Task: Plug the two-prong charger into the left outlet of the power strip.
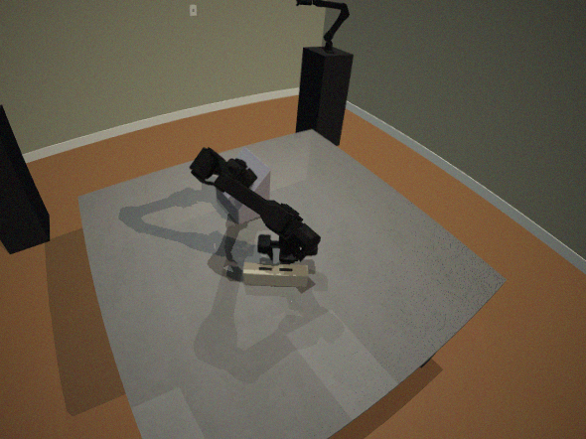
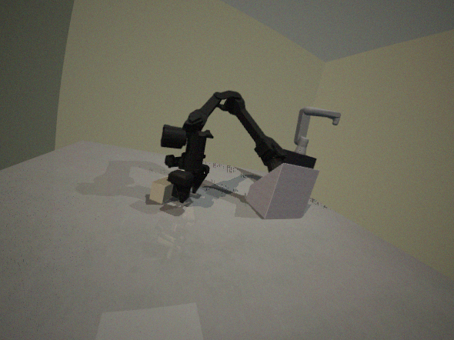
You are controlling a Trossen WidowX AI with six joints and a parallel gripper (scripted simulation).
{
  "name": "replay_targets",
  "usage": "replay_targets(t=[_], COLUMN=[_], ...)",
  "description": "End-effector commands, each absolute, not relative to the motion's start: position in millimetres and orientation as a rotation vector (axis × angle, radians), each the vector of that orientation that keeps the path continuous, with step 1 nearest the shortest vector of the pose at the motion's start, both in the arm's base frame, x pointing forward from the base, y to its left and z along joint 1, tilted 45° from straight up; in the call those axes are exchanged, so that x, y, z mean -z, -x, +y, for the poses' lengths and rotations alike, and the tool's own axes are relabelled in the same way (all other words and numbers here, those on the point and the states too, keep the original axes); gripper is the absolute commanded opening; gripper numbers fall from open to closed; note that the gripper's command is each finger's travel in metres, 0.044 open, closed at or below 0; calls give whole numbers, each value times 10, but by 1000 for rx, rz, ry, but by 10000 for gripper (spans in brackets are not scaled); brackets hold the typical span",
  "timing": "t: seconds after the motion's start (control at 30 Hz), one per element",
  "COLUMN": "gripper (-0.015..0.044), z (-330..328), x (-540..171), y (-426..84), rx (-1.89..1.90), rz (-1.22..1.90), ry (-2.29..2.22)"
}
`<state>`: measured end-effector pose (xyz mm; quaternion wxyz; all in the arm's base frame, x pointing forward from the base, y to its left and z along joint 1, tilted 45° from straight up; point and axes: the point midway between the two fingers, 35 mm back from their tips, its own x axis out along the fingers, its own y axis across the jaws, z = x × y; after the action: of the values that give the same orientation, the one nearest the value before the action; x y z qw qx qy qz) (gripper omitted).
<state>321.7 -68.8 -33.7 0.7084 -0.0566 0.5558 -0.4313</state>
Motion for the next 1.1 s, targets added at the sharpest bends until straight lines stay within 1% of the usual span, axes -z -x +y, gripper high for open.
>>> replay_targets(t=[0.0, 0.83, 0.9, 0.97, 1.07], gripper=[440, 440, 440, 440, 440], z=[-660, -549, -558, -482, -265], x=[354, 505, 487, 388, 112], y=[-3164, -2871, -2910, -2948, -3000], rx=[958, 958, 960, 961, 950], rz=[1229, 1228, 1218, 1110, 836], ry=[123, 124, 137, 189, 277])
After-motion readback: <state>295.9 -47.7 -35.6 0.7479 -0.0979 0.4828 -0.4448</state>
